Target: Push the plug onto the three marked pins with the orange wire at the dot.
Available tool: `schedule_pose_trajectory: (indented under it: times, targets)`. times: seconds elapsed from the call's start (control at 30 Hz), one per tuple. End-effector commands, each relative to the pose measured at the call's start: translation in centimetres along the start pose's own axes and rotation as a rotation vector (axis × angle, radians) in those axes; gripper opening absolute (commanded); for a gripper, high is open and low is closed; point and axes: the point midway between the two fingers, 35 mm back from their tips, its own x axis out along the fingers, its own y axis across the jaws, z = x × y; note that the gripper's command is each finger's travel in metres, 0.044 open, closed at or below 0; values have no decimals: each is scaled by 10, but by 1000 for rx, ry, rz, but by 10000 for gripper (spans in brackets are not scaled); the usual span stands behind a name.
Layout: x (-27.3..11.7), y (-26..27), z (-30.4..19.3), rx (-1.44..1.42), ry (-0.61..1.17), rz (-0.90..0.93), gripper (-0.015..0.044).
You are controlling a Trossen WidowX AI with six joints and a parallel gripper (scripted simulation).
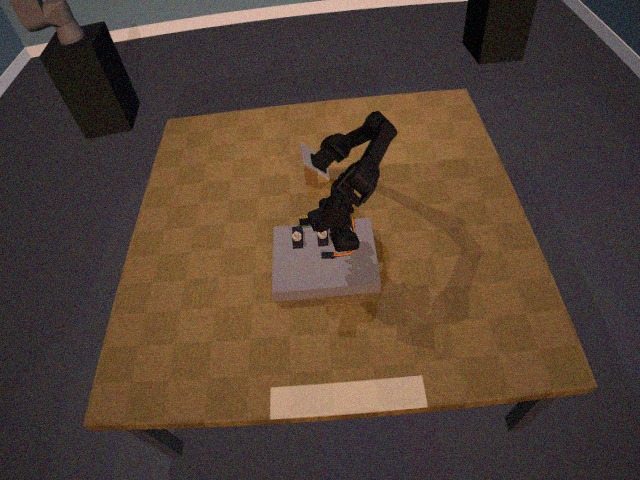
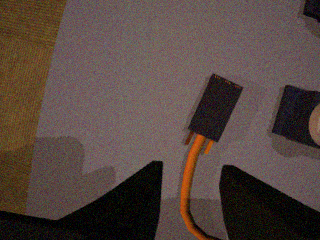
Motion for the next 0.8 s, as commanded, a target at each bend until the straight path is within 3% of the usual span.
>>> schedule_pose_trajectory:
  times: [0.0,0.27,0.77]
  targets:
    - [6,-3,7,121,61,-37,115]
    - [15,-9,20,342,161,-104,115]
    - [39,-11,16,347,164,-105,115]
